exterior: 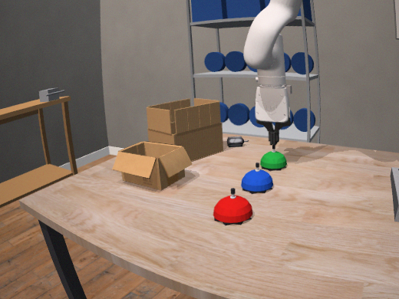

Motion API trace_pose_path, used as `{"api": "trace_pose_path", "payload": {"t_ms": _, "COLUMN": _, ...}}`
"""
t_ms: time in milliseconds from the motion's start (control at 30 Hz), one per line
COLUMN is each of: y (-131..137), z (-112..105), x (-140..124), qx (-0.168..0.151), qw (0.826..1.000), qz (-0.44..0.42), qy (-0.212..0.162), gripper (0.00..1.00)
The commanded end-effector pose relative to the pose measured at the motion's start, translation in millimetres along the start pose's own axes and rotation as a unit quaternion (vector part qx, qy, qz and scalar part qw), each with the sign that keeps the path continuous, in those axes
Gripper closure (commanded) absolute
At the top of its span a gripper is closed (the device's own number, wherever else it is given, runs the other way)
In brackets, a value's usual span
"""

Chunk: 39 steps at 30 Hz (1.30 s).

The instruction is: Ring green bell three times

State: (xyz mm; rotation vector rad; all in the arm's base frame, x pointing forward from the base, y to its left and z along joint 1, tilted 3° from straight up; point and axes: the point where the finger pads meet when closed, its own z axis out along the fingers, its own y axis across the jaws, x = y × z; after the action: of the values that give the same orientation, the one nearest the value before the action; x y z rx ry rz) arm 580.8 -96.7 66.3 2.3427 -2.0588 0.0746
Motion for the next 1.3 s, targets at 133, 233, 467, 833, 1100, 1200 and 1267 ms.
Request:
{"api": "trace_pose_path", "payload": {"t_ms": 133, "y": -1.0, "z": 6.2, "x": 0.3, "qx": 0.001, "qw": 1.0, "qz": 0.0, "qy": 0.0, "gripper": 1.0}}
{"api": "trace_pose_path", "payload": {"t_ms": 233, "y": -1.0, "z": 6.4, "x": 0.3, "qx": 0.001, "qw": 1.0, "qz": 0.0, "qy": 0.0, "gripper": 1.0}}
{"api": "trace_pose_path", "payload": {"t_ms": 467, "y": -1.0, "z": 6.4, "x": 0.3, "qx": 0.001, "qw": 1.0, "qz": 0.0, "qy": 0.0, "gripper": 1.0}}
{"api": "trace_pose_path", "payload": {"t_ms": 833, "y": -1.0, "z": 9.9, "x": 0.3, "qx": 0.001, "qw": 1.0, "qz": 0.0, "qy": 0.0, "gripper": 1.0}}
{"api": "trace_pose_path", "payload": {"t_ms": 1100, "y": -1.0, "z": 9.9, "x": 0.3, "qx": 0.001, "qw": 1.0, "qz": 0.0, "qy": 0.0, "gripper": 1.0}}
{"api": "trace_pose_path", "payload": {"t_ms": 1200, "y": -1.0, "z": 9.9, "x": 0.3, "qx": 0.001, "qw": 1.0, "qz": 0.0, "qy": 0.0, "gripper": 1.0}}
{"api": "trace_pose_path", "payload": {"t_ms": 1267, "y": -1.0, "z": 9.9, "x": 0.3, "qx": 0.001, "qw": 1.0, "qz": 0.0, "qy": 0.0, "gripper": 1.0}}
